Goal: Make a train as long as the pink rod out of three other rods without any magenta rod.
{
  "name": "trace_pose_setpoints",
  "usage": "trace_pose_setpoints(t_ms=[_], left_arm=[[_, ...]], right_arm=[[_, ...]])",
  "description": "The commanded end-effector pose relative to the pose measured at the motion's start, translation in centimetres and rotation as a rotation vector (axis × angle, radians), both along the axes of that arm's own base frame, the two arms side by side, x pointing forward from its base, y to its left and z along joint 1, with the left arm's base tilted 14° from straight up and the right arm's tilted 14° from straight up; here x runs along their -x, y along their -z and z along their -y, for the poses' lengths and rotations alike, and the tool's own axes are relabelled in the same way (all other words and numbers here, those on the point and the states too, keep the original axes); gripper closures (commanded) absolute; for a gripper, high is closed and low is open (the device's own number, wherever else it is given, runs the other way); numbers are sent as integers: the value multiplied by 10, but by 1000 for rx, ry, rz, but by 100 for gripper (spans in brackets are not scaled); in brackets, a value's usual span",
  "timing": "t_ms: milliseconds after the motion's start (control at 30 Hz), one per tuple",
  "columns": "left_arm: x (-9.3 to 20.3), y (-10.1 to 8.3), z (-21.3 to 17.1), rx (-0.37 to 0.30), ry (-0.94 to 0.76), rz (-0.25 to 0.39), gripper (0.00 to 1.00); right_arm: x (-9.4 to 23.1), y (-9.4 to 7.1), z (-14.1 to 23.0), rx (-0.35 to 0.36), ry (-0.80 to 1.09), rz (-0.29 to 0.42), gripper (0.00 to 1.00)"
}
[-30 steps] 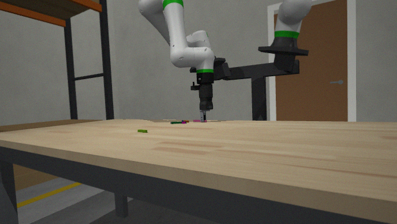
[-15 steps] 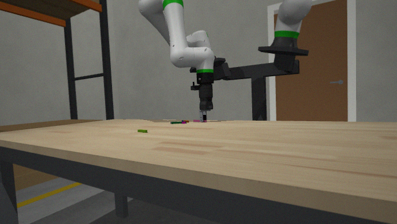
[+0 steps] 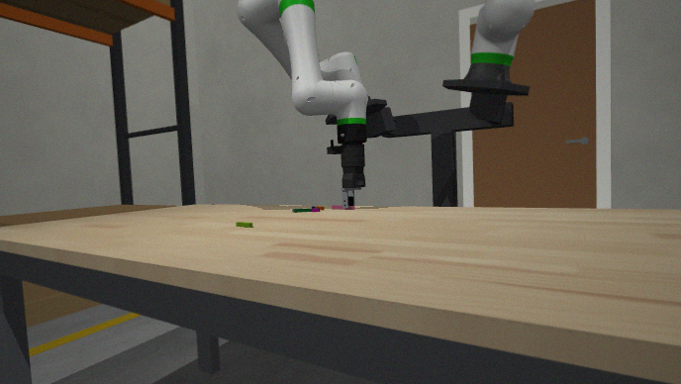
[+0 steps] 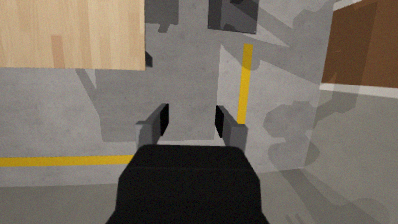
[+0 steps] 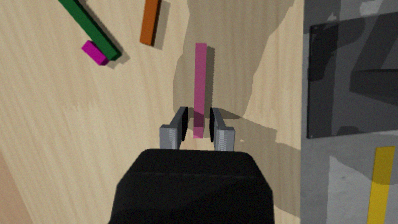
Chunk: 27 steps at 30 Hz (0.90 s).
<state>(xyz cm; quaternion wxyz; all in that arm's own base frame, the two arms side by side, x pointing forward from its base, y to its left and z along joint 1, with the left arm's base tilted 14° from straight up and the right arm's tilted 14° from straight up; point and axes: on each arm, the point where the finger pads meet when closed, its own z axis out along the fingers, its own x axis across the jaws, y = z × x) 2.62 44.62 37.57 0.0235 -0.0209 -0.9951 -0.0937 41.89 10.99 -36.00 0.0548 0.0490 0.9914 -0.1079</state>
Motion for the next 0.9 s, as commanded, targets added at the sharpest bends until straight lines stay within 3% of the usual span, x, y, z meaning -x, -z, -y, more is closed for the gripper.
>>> trace_pose_setpoints(t_ms=[0, 333, 400, 633, 833, 867], left_arm=[[0, -1, 0, -2, 0, 0, 0], [0, -1, 0, -2, 0, 0, 0], [0, -1, 0, -2, 0, 0, 0], [0, -1, 0, -2, 0, 0, 0], [0, -1, 0, -2, 0, 0, 0], [0, -1, 0, -2, 0, 0, 0]], right_arm=[[0, -7, -2, -1, 0, 1, 46], [5, -54, -13, -1, 0, 1, 46], [5, -54, -13, -1, 0, 1, 46], [8, -81, -19, -1, 0, 1, 46], [8, -86, -20, -1, 0, 1, 46], [8, -86, -20, -1, 0, 1, 0]])
